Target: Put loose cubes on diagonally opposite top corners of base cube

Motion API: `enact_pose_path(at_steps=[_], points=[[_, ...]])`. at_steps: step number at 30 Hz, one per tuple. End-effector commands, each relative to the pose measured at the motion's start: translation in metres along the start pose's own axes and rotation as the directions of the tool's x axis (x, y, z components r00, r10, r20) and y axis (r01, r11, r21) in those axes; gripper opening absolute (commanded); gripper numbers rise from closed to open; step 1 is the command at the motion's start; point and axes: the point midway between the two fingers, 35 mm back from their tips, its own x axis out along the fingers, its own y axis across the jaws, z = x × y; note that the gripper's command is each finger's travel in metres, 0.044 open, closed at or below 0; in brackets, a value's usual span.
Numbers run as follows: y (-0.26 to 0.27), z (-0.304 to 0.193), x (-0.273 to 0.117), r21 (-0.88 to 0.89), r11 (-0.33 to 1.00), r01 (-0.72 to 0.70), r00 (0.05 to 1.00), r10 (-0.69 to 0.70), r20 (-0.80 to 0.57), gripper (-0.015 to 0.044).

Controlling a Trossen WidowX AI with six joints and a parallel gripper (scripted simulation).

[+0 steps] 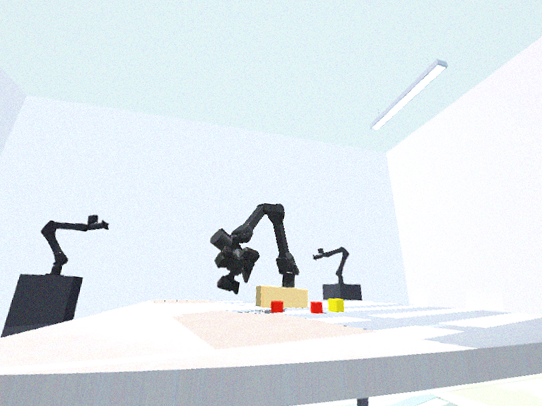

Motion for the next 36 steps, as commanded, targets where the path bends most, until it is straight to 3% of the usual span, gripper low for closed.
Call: enact_pose_path(at_steps=[1, 8, 16, 22, 28, 30, 36], points=[[0.029, -0.016, 0.013, -0.268, 0.963, 0.04, 0.995, -0.063, -0.076, 0.0265], [0.075, -0.055, 0.029, -0.689, 0.725, 0.001, 0.961, -0.191, -0.199, 0.0265], [0.121, -0.108, 0.032, -0.947, 0.25, -0.202, 0.891, -0.355, -0.284, 0.0265], [0.15, -0.15, 0.023, -0.897, -0.15, -0.415, 0.824, -0.48, -0.301, 0.0265], [0.174, -0.19, 0.006, -0.628, -0.484, -0.609, 0.755, -0.596, -0.273, 0.0265], [0.178, -0.198, 0.001, -0.543, -0.539, -0.643, 0.74, -0.62, -0.261, 0.0265], [0.179, -0.199, 0.0, -0.532, -0.546, -0.647, 0.738, -0.623, -0.26, 0.0265]])
